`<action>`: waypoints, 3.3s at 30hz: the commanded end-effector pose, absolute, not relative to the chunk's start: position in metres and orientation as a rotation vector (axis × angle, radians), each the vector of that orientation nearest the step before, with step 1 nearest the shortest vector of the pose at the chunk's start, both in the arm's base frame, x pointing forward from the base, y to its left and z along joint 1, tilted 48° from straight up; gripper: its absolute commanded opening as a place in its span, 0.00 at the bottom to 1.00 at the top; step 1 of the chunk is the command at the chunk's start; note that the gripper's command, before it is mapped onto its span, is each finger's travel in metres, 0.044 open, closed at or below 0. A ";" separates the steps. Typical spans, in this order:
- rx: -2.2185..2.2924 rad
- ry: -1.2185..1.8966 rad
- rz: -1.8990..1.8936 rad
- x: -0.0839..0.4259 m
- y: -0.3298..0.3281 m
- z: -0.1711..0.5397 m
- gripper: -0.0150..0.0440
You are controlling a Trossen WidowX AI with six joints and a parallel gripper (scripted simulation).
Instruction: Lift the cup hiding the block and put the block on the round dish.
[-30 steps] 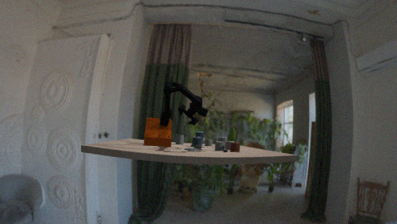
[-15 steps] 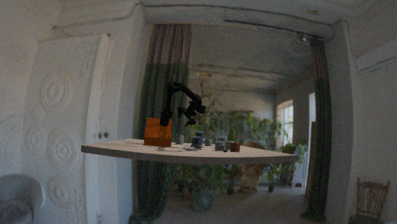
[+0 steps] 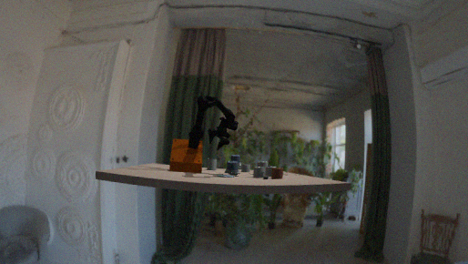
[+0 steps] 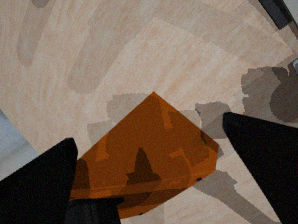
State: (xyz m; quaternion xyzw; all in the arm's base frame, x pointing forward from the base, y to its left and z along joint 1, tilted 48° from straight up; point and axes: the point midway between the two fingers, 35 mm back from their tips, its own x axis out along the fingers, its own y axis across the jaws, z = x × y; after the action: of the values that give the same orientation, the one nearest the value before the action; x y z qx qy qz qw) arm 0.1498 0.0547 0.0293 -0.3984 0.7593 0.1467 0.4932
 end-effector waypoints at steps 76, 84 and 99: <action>-1.136 0.983 -0.319 0.204 0.077 0.037 1.00; -1.318 1.160 -0.207 0.225 0.060 0.043 1.00; -1.621 1.438 0.136 0.262 0.013 0.061 1.00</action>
State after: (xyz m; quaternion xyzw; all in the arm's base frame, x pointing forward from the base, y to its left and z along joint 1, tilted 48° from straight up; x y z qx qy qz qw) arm 0.2550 0.0238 0.0573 -0.6495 0.5749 0.0225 0.4971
